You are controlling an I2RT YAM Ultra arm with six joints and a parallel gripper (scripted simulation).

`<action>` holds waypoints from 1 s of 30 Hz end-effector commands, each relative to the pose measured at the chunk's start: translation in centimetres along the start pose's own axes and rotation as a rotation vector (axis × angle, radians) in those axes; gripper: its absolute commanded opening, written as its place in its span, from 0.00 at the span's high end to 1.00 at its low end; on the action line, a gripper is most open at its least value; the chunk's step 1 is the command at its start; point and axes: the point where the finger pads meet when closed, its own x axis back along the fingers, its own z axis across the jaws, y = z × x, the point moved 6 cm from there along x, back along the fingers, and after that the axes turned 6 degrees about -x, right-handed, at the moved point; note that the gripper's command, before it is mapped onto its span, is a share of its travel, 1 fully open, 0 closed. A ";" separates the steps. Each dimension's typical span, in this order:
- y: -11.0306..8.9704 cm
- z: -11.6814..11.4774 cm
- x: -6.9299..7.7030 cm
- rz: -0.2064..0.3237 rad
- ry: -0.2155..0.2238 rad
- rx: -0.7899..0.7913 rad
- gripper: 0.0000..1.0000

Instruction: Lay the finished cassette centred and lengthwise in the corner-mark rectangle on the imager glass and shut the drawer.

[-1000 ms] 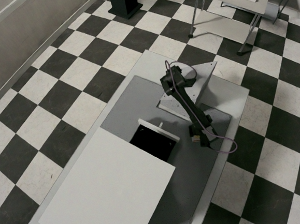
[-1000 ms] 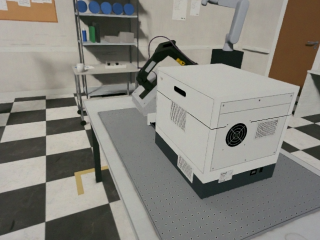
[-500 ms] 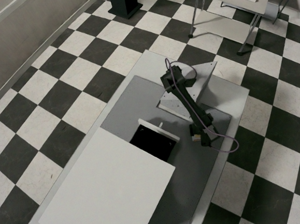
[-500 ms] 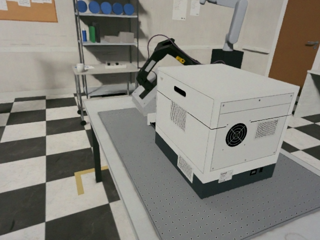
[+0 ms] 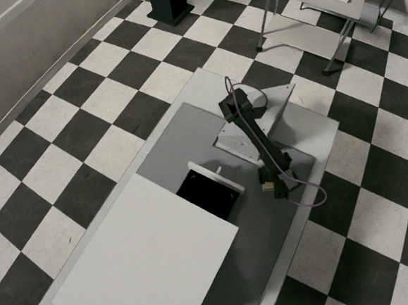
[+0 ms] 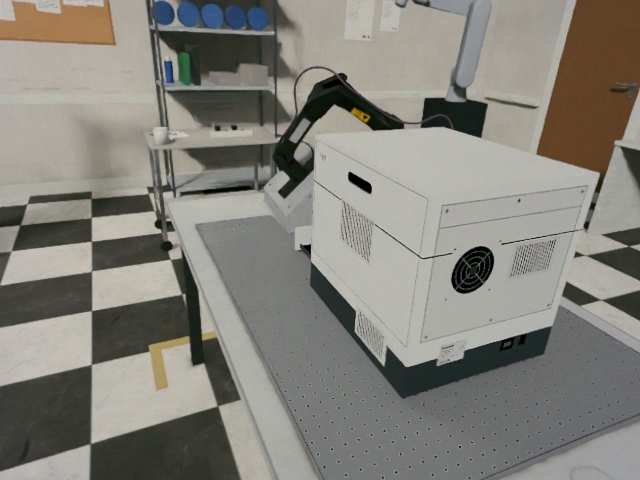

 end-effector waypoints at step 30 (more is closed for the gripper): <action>0.7 0.2 4.0 -0.048 0.022 -0.018 1.00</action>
